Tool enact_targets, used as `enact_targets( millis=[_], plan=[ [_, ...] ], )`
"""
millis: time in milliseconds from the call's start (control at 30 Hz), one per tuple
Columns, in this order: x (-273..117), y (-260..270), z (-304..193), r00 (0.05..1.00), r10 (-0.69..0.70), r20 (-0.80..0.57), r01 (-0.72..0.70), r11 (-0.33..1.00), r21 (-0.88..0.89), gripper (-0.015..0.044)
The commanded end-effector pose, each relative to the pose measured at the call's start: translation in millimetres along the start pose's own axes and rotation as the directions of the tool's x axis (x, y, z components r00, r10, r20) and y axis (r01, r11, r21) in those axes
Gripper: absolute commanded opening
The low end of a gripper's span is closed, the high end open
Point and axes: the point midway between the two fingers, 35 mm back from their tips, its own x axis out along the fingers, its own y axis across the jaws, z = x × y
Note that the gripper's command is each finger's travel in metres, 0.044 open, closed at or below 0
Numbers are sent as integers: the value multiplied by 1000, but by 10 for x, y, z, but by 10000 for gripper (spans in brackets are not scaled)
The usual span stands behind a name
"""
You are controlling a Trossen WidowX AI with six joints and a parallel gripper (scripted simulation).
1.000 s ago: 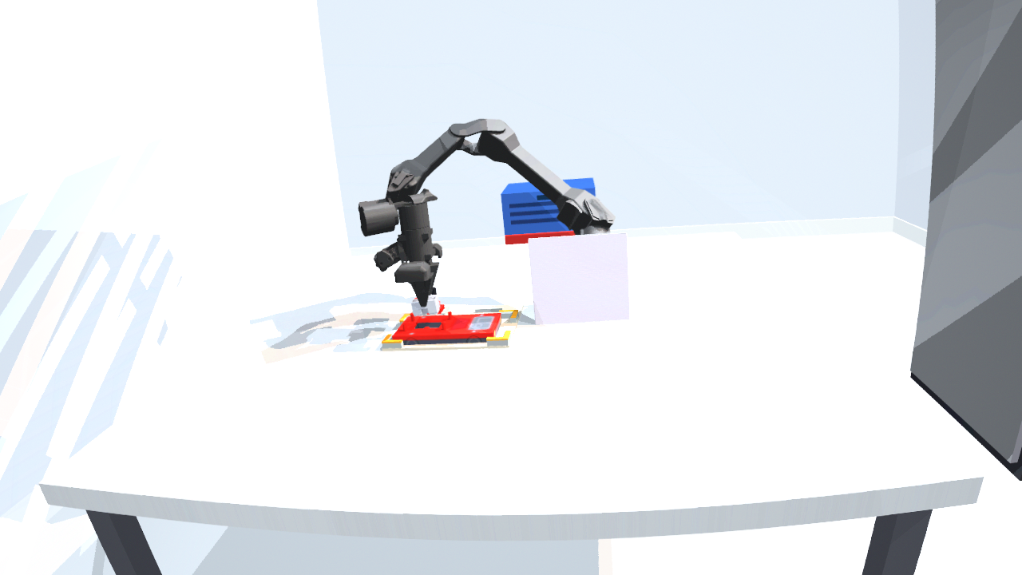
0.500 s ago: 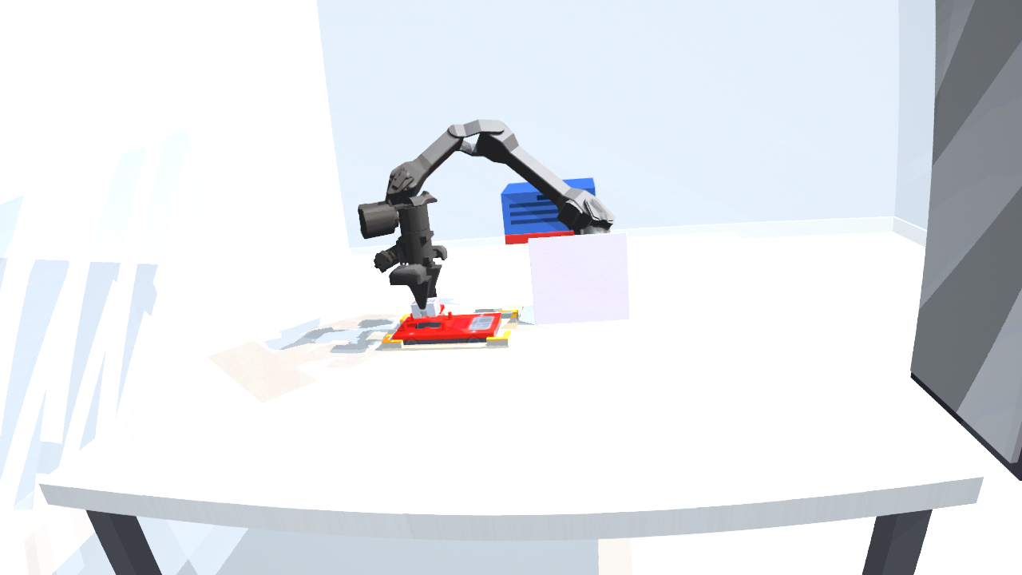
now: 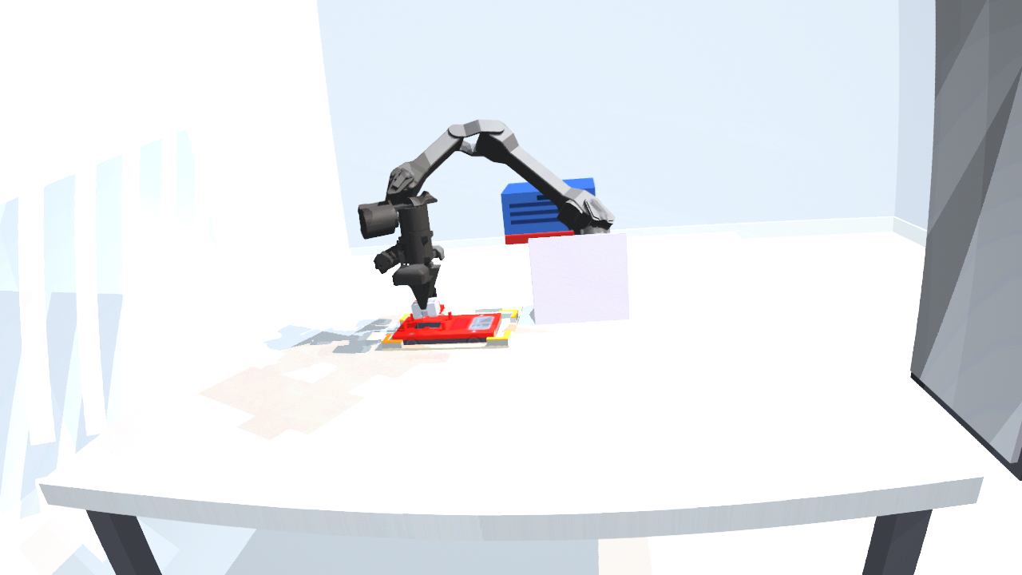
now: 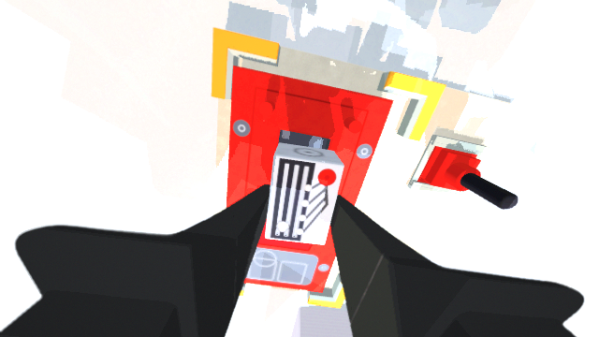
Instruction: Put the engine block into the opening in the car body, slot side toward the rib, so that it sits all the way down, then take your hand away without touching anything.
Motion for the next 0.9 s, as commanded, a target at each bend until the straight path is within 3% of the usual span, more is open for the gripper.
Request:
enact_targets(
  millis=[0, 733, 867],
  plan=[
    [4, 11, -3, 1000, 3, -2, -3, 1000, -13, 159],
    [19, 16, 2, 1000, 3, -2, -3, 994, 113, 159],
    [26, 16, 2, 1000, 3, -2, -3, 997, 73, 159]
  ],
)
